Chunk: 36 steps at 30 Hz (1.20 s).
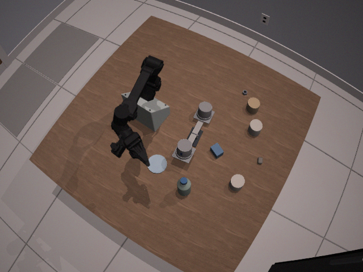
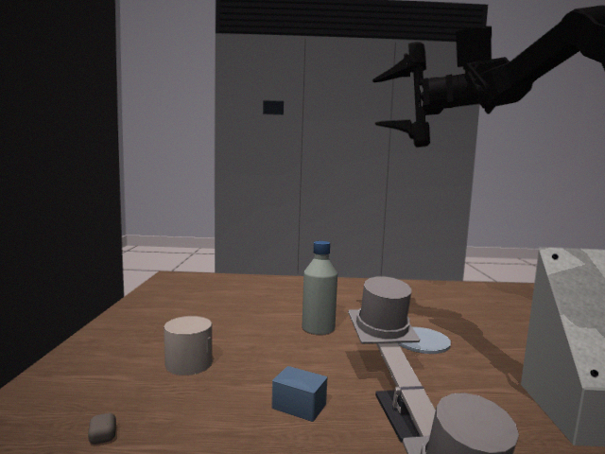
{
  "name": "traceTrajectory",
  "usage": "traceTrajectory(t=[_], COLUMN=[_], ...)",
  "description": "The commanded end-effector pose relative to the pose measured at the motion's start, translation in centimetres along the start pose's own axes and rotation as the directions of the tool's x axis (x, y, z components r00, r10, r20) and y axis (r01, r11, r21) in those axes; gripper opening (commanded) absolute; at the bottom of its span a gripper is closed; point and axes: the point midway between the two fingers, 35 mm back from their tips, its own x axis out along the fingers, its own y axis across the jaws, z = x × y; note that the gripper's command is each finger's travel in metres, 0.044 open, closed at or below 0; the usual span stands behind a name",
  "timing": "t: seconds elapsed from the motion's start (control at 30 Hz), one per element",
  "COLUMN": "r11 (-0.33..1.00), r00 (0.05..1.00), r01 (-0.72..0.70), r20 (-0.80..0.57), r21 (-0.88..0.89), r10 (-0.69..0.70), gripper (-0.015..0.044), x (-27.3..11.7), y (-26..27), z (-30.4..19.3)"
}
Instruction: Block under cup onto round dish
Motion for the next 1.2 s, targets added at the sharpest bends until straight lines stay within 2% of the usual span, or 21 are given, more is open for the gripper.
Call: traceTrajectory(t=[0.0, 0.23, 0.5, 0.83, 1.17], r11=[1.0, 0.976, 0.884, 0.689, 0.448], r00=[1.0, 0.996, 0.98, 0.944, 0.893], r01=[0.002, 0.088, 0.188, 0.242, 0.178], r20=[0.001, 0.019, 0.024, 0.003, -0.047], r21=[-0.005, -0.2, -0.429, -0.683, -0.876], r10=[-0.002, -0.086, -0.197, -0.329, -0.447], gripper=[0.0426, 0.044, 0.044, 0.044, 0.044], x=[0.0, -1.0, -2.6, -5.1, -8.2], y=[0.0, -2.1, -5.1, -9.1, -13.0], z=[0.0, -1.6, -4.0, -7.8, -12.2])
